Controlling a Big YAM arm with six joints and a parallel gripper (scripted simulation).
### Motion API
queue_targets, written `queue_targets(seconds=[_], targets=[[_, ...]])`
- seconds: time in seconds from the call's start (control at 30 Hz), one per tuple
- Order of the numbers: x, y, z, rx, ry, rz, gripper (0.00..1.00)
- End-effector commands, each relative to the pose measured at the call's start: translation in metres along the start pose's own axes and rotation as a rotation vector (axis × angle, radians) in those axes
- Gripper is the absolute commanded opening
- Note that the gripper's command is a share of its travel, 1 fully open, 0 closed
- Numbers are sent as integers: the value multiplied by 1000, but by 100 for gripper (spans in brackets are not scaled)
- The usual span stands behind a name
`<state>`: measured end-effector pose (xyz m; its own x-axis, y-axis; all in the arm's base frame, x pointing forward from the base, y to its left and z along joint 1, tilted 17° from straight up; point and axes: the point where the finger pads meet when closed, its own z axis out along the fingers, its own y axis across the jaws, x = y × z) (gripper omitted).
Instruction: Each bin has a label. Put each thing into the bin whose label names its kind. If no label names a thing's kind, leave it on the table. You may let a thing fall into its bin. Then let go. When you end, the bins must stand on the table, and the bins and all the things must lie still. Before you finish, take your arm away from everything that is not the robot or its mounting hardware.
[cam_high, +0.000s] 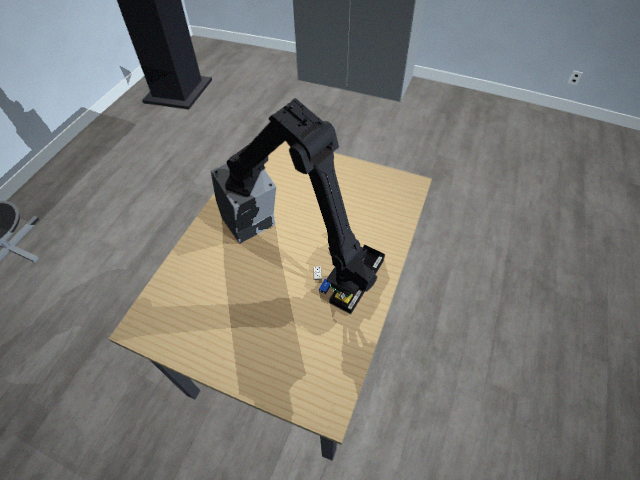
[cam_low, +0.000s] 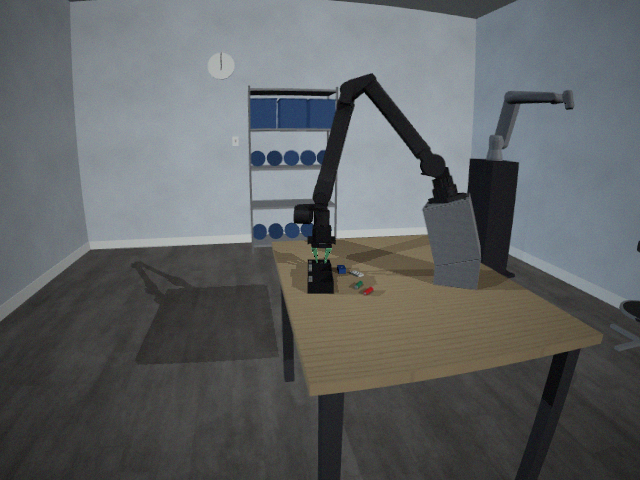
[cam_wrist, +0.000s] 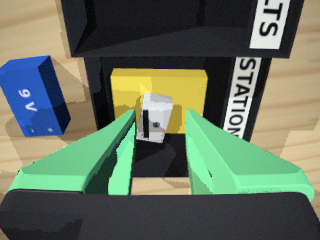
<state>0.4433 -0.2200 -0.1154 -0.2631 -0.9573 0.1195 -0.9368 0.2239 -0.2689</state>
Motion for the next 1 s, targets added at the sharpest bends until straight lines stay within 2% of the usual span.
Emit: queue_targets(seconds=[0.0, 0.37, 0.4, 0.43, 0.97], targets=[[4, -1, 4, -6, -4, -1, 28], [4, 0, 4, -8, -4, -1, 28], [4, 0, -2, -5, -4, -1, 28], [6, -6, -12, 14, 0, 0, 28], [0, -6, -32, 15, -2, -1, 28]])
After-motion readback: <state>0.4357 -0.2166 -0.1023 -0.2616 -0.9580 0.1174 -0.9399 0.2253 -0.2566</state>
